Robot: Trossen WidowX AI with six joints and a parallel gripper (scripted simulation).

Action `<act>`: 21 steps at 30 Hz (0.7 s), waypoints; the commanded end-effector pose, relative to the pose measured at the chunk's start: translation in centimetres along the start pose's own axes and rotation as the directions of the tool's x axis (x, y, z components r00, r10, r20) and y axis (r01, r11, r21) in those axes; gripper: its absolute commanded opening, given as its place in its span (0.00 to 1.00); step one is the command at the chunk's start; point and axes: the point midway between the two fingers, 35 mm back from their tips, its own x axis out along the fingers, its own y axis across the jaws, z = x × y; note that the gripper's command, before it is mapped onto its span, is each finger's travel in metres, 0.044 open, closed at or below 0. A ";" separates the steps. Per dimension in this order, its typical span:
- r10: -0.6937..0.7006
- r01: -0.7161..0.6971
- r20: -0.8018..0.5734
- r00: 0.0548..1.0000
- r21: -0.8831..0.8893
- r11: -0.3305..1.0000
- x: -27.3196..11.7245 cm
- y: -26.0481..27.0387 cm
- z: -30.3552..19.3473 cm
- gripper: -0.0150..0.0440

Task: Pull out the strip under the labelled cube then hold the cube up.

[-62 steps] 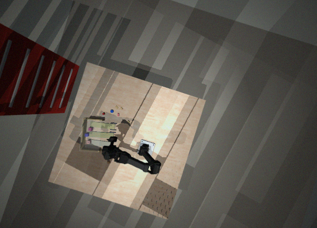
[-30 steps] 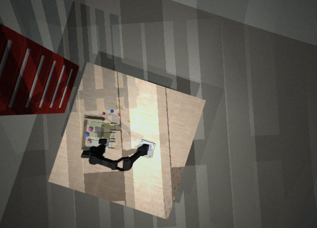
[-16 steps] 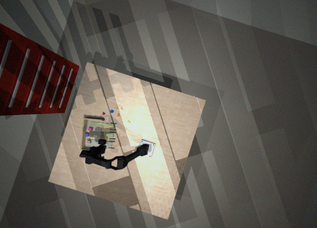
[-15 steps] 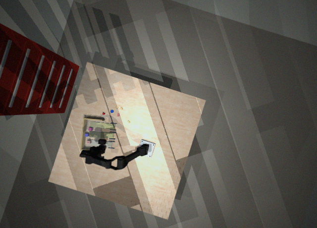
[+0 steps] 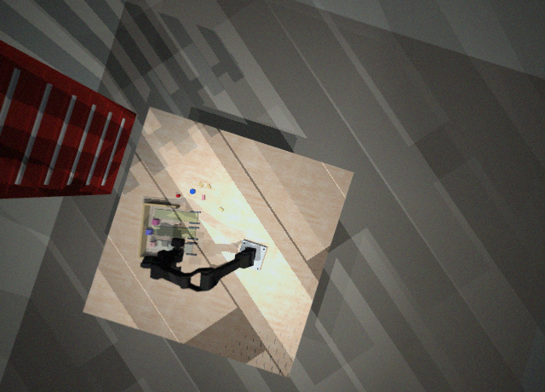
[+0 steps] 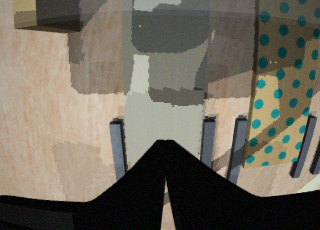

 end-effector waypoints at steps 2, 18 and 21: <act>-0.003 0.003 -0.009 1.000 0.004 1.000 1.1 -0.1 -0.3 0.25; -0.003 0.003 -0.010 1.000 0.004 1.000 3.7 -0.1 -0.7 0.25; -0.003 0.003 -0.010 1.000 0.004 1.000 3.9 -0.1 -0.8 0.25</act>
